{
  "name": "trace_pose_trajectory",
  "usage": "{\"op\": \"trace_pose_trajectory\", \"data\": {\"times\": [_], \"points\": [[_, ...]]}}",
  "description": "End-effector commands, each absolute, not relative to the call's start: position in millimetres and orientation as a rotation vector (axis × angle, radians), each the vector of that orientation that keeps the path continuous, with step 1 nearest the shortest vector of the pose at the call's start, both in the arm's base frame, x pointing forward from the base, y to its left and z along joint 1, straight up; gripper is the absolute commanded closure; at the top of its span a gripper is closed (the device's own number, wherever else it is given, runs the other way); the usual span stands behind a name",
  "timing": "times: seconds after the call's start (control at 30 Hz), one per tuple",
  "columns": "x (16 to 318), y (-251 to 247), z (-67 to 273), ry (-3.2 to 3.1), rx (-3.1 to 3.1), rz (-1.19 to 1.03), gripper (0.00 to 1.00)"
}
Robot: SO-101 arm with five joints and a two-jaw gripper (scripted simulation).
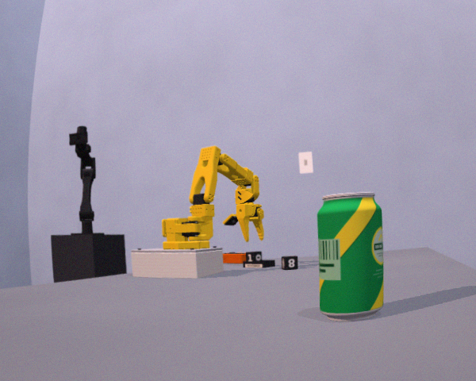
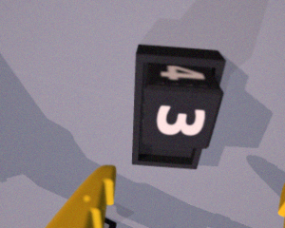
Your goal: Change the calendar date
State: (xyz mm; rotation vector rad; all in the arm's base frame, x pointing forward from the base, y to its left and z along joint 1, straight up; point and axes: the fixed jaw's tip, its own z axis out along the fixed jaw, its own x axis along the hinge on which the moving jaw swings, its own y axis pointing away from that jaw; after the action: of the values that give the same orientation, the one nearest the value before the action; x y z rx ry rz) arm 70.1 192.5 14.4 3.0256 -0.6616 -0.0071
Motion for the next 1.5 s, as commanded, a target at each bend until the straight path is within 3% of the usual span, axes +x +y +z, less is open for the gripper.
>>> {"op": "trace_pose_trajectory", "data": {"times": [0.0,0.2,0.83,1.47], "points": [[69.4,196.6,20.9,-0.670,3.052,-0.003,0.64],[71.3,201.8,31.7,-0.683,3.110,0.009,0.64],[77.9,220.3,114.4,-0.772,3.517,0.106,0.65],[86.6,218.3,116.8,-0.998,3.480,0.091,0.65]]}}
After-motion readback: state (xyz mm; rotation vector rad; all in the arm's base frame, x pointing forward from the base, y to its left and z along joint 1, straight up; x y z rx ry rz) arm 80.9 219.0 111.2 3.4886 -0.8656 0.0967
